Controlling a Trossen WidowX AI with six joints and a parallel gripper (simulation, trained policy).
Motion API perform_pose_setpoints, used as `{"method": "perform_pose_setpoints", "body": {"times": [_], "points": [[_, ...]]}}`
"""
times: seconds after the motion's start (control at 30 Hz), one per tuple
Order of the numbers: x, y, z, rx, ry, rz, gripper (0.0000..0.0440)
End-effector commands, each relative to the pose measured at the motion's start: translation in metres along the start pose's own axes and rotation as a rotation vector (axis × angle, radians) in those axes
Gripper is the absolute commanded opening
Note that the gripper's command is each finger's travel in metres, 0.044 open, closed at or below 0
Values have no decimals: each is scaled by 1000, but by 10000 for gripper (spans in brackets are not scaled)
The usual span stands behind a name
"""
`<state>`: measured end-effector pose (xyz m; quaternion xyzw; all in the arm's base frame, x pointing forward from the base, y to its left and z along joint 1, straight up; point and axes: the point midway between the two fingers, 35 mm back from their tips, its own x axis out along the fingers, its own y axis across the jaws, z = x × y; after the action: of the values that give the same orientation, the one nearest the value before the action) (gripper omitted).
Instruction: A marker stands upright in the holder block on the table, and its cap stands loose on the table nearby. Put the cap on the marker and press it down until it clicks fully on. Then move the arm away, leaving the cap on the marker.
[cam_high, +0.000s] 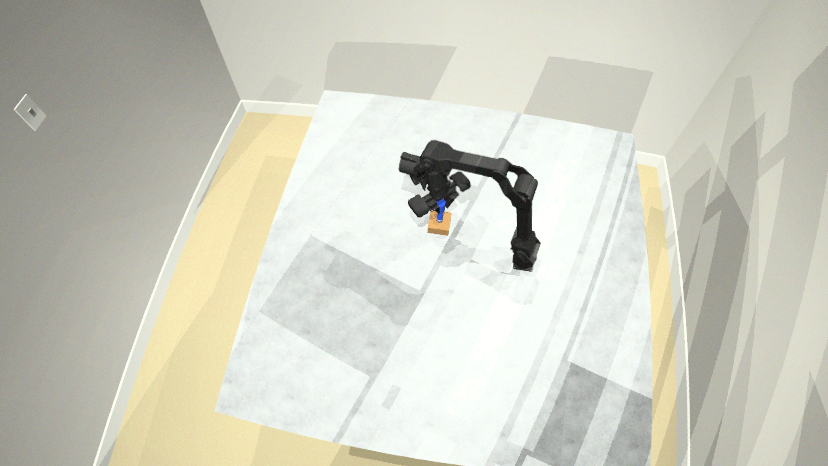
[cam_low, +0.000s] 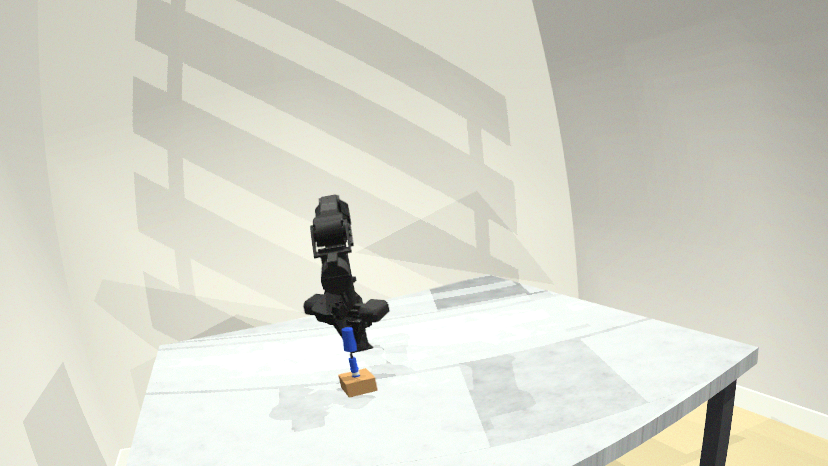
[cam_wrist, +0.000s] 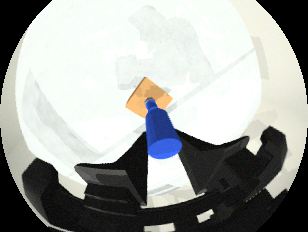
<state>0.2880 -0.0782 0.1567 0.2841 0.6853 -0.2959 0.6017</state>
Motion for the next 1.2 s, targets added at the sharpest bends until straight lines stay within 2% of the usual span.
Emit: {"method": "perform_pose_setpoints", "body": {"times": [0.0, 0.67, 0.77, 1.17], "points": [[10, -1, 0, -3, 18, 0, 0], [60, 0, 1, -57, 59, 1, 1], [66, -2, 1, -61, 60, -11, 79], [70, -6, -7, -68, 97, -23, 146]]}}
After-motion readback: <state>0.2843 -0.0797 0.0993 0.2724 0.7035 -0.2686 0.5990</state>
